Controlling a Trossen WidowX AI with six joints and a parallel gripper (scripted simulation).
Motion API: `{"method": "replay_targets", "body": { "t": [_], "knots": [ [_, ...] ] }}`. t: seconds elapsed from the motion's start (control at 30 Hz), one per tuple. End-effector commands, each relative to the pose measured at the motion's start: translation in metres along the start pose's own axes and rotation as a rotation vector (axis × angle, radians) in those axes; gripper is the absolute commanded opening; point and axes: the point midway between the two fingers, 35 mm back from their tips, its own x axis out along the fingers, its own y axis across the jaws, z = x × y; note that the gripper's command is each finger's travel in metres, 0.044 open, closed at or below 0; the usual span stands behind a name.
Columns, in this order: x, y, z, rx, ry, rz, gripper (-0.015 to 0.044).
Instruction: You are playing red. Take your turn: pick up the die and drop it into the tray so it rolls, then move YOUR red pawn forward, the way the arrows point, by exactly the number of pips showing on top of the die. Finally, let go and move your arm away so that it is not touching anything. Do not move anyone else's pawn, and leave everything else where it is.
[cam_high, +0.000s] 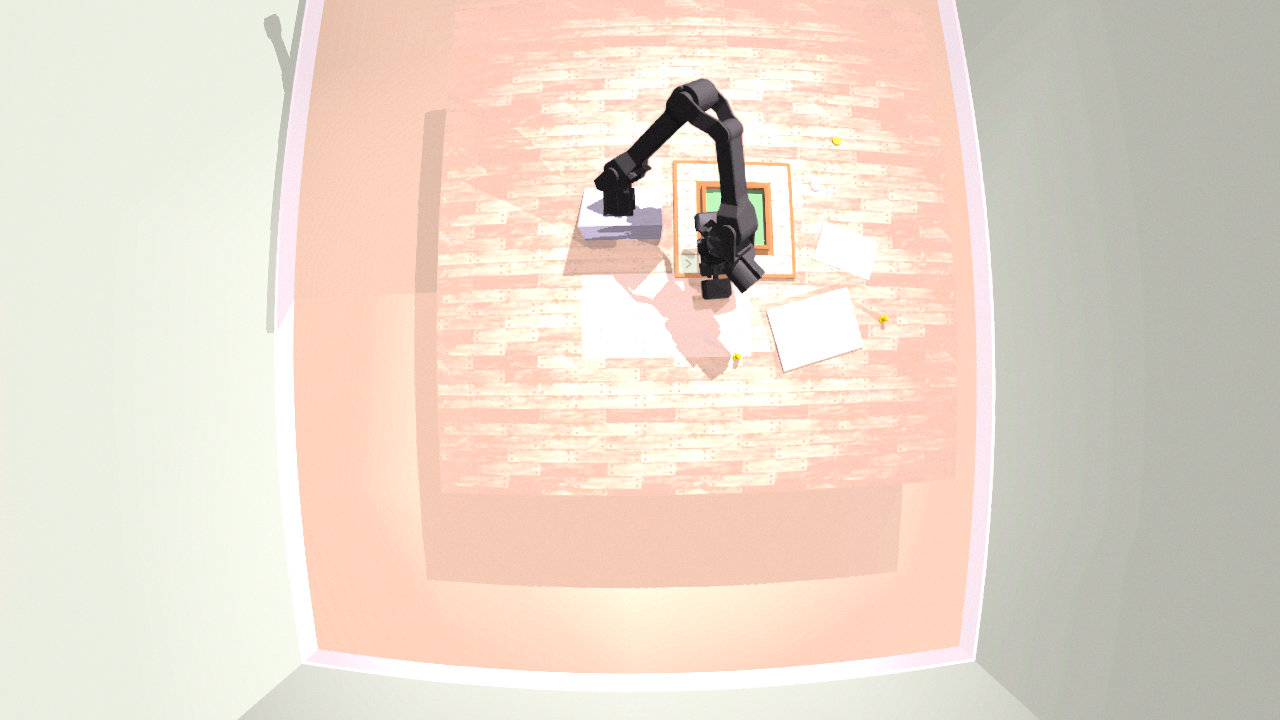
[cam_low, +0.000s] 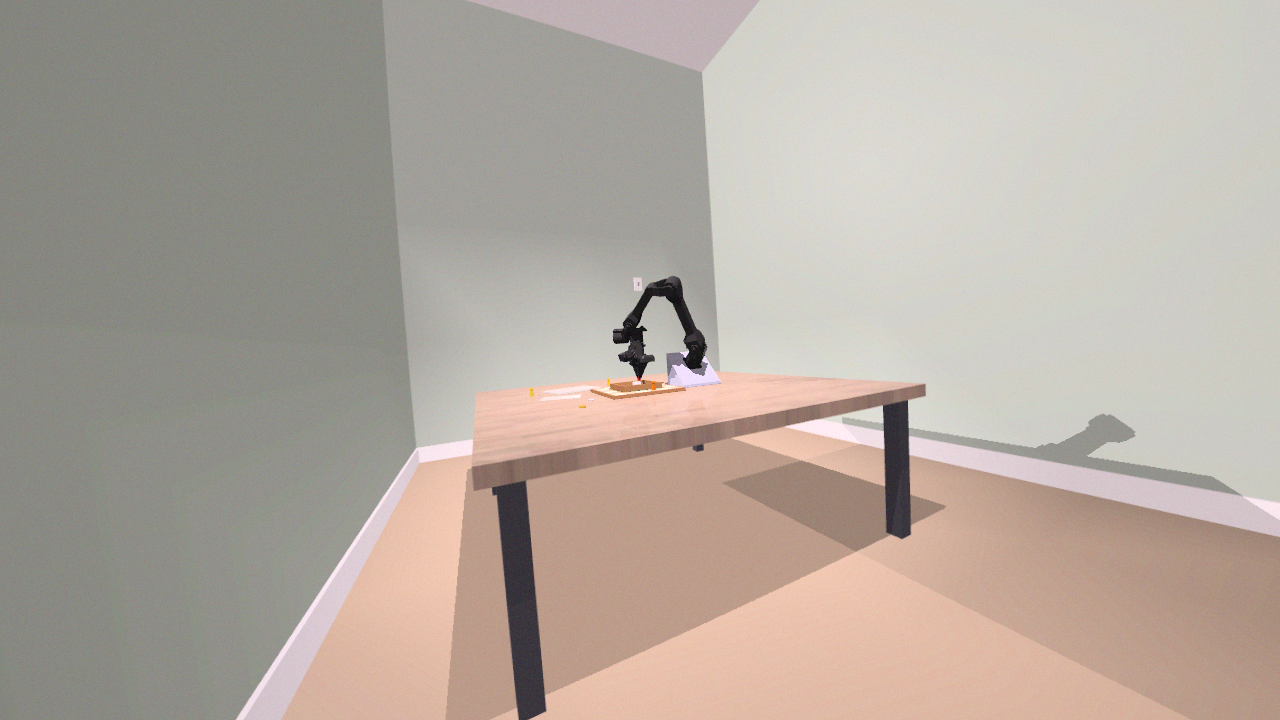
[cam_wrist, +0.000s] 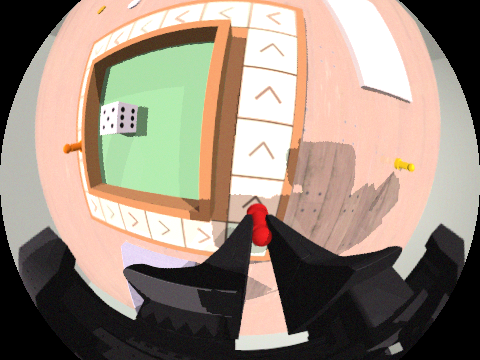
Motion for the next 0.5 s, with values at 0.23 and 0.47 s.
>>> {"method": "replay_targets", "body": {
  "t": [0.23, 0.47],
  "knots": [
    [0.014, 0.0, 0.001, 0.004, -0.006, 0.005, 0.0],
    [0.014, -0.001, 0.002, -0.004, -0.006, -0.005, 0.0079]
  ]
}}
